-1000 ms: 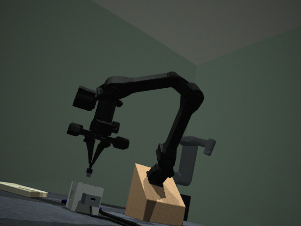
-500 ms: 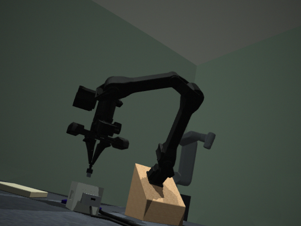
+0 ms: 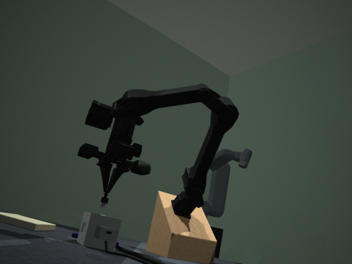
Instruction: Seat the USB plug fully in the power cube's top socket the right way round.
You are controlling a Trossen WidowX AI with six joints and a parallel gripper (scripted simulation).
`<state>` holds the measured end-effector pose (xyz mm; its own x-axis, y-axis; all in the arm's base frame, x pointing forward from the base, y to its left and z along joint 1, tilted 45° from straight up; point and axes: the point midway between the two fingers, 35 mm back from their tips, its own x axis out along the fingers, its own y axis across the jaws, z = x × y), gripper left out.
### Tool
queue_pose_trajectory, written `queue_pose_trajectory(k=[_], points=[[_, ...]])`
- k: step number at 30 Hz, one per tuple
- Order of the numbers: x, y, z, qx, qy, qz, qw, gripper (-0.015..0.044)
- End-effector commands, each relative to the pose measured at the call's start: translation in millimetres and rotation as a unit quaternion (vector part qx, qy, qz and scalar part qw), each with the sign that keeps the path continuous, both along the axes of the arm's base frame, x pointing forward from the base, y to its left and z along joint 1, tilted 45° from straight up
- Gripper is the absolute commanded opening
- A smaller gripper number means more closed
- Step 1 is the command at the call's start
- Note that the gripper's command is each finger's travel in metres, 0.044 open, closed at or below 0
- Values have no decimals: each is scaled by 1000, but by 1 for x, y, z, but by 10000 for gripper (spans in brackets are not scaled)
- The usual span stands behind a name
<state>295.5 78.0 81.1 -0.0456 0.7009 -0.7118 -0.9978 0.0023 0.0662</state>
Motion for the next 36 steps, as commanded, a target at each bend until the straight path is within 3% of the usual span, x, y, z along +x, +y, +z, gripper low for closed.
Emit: queue_pose_trajectory(k=[1,36], points=[[0,0,-1,-3,0,0,1000,0],[-1,2,-5,-14,-3,5,1000,0]])
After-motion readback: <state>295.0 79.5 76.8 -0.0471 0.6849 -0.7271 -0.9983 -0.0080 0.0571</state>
